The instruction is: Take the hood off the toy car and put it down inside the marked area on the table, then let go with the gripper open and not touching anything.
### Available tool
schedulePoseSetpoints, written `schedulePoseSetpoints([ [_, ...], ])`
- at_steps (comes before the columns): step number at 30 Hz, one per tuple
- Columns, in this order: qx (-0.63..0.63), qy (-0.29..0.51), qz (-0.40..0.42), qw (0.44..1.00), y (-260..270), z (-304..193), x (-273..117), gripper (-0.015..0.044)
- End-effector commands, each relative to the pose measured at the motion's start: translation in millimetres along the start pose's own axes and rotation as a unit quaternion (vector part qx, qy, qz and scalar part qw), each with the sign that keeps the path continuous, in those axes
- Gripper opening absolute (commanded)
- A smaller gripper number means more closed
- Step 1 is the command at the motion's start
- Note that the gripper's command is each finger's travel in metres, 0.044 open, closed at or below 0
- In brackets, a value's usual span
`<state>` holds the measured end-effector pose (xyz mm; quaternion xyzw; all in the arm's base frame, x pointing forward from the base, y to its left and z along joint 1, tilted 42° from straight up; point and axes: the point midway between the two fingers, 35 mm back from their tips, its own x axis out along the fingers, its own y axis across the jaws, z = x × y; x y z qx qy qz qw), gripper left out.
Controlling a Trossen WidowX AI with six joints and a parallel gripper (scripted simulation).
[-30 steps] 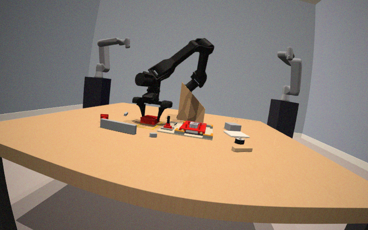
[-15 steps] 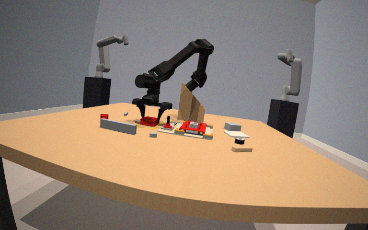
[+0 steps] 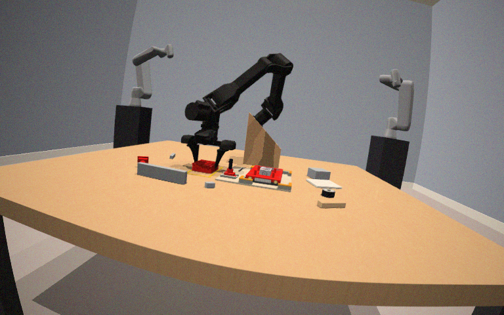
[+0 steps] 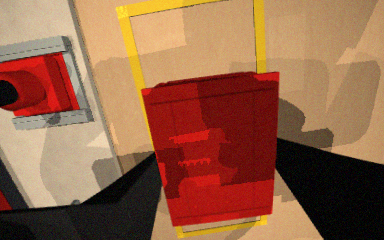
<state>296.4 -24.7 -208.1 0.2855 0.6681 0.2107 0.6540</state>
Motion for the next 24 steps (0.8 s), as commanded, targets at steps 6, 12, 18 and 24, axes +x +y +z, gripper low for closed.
schedulePoseSetpoints([
  [6,0.000,0.000,0.000,1.000,-1,2,-21,0.0440],
  [12,0.000,-0.001,0.002,1.000,-2,0,-74,0.0440],
  [18,0.000,-0.001,0.002,1.000,-2,0,-74,0.0440],
  [24,0.000,-0.001,0.002,1.000,-2,0,-74,0.0440],
])
